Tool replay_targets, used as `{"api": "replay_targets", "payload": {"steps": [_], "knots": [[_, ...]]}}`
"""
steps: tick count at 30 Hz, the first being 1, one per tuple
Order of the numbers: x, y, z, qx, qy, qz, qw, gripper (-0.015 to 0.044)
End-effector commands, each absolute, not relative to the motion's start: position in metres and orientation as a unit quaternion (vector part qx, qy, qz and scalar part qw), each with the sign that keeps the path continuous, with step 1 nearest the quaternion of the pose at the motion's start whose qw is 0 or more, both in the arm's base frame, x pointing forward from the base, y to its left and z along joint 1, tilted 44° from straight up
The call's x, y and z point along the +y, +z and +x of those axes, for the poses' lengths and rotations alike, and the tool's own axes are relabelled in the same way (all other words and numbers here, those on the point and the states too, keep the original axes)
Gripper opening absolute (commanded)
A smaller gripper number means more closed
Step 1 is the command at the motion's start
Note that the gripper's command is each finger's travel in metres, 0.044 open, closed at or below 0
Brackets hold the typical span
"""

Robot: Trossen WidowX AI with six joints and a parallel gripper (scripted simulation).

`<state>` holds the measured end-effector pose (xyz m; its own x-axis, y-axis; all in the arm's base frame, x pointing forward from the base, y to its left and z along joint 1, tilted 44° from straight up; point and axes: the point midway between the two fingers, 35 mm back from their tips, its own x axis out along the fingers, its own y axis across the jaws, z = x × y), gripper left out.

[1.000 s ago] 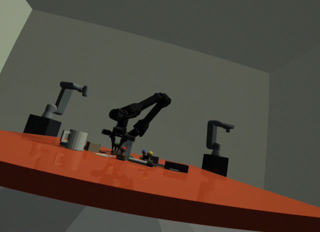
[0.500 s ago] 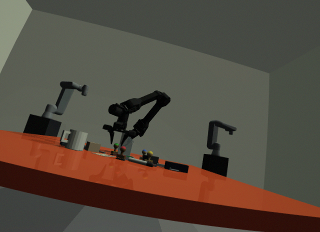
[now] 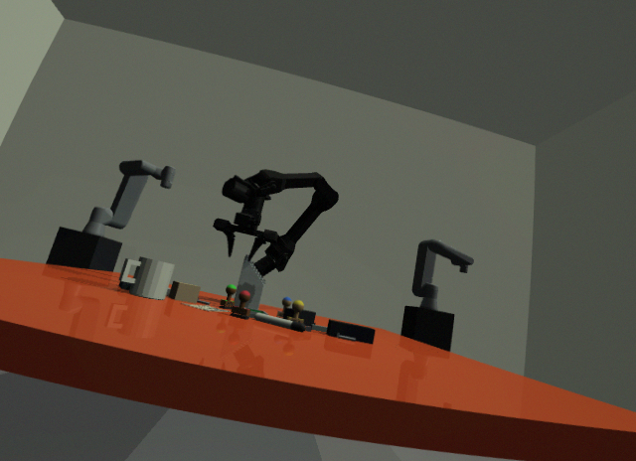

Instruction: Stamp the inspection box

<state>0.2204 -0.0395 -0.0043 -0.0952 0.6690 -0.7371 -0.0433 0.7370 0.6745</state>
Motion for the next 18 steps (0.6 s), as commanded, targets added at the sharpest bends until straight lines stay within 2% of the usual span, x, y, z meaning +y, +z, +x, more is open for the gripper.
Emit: {"api": "replay_targets", "payload": {"steps": [1, 18], "knots": [[-0.0412, -0.0025, 0.221, 0.684, 0.282, 0.225, 0.635, 0.0267], [-0.0407, -0.0029, 0.2211, 0.683, 0.281, 0.228, 0.634, 0.0267]]}}
